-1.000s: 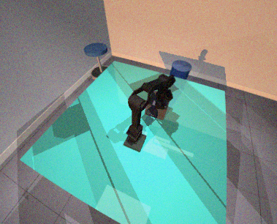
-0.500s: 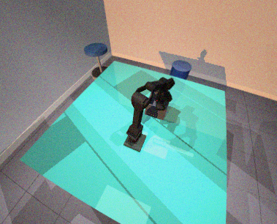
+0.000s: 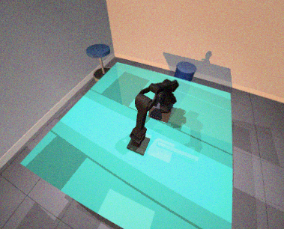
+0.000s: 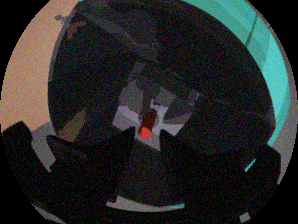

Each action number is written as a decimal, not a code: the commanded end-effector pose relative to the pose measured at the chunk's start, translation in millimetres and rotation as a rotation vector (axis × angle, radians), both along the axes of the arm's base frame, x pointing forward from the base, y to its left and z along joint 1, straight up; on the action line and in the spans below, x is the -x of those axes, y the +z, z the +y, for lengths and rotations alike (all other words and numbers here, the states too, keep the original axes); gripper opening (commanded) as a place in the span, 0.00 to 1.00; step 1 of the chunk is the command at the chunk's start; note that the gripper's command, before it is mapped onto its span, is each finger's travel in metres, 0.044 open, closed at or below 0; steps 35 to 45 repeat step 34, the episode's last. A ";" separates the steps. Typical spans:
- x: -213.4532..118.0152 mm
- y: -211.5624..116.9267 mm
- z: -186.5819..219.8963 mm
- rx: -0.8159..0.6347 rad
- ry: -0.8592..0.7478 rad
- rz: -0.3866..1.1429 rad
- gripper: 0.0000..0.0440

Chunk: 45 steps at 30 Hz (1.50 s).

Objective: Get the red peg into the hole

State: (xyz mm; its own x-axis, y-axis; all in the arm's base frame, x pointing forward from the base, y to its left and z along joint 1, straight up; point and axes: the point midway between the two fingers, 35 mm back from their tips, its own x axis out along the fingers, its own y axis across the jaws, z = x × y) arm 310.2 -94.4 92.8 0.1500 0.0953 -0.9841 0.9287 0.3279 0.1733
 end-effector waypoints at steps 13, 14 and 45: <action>-10.8 0.6 -10.7 -0.112 0.012 -0.017 0.34; -12.9 3.4 -11.2 -0.117 0.014 -0.028 0.34; -43.5 38.4 -23.3 -0.205 0.053 -0.192 0.32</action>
